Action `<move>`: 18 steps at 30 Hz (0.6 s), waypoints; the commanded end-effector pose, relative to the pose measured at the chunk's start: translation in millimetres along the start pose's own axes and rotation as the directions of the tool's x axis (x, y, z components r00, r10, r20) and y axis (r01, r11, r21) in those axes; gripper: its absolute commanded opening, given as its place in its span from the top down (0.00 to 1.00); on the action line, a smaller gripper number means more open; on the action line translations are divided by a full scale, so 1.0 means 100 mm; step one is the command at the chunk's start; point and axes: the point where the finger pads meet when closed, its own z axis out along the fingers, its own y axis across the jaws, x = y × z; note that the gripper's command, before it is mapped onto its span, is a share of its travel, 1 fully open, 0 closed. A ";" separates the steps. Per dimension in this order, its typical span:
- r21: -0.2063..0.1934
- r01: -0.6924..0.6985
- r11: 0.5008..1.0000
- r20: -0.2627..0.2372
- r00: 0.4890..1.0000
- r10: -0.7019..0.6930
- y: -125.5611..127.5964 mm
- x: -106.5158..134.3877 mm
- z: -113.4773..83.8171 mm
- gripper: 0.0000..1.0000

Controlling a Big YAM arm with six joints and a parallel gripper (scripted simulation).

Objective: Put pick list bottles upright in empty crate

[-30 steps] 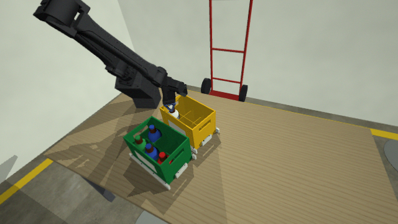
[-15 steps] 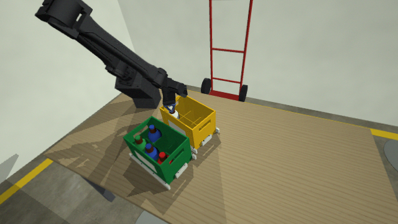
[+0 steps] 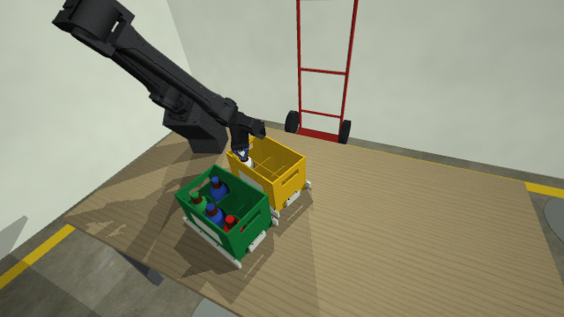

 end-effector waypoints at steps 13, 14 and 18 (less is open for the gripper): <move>0.008 -0.006 1.000 0.012 1.000 0.005 -0.04 -0.05 0.01 1.00; 0.008 -0.006 1.000 0.012 1.000 0.005 -0.04 -0.05 0.01 1.00; 0.008 -0.006 1.000 0.012 1.000 0.005 -0.04 -0.05 0.01 1.00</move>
